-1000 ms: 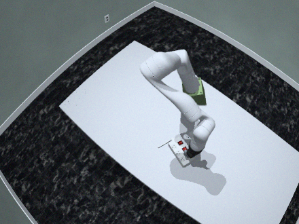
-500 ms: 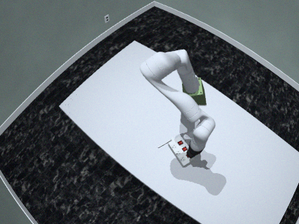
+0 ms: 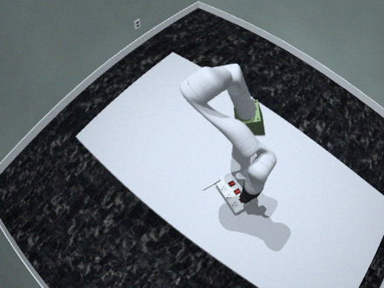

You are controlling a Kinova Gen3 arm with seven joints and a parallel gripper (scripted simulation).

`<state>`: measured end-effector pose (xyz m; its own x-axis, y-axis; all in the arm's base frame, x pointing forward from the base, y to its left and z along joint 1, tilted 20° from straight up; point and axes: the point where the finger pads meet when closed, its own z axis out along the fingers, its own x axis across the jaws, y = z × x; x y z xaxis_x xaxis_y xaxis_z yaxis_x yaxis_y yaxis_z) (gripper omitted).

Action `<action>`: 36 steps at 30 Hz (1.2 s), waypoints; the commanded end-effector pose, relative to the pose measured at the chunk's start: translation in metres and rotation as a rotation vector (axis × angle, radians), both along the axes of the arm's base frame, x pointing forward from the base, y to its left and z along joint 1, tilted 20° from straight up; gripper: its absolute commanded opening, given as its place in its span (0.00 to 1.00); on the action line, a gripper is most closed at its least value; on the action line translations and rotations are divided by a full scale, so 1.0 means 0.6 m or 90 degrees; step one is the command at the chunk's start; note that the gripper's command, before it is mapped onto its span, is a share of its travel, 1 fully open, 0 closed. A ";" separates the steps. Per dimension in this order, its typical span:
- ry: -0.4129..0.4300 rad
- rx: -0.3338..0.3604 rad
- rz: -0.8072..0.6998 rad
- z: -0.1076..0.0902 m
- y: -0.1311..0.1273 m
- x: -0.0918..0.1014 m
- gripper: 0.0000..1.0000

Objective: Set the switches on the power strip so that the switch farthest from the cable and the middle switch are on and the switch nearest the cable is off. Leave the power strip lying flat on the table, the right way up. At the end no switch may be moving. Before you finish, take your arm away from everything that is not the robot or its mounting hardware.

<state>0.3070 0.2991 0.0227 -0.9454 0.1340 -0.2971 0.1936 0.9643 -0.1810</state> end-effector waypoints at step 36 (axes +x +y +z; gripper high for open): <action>-0.001 0.001 0.000 -0.022 -0.004 0.006 0.00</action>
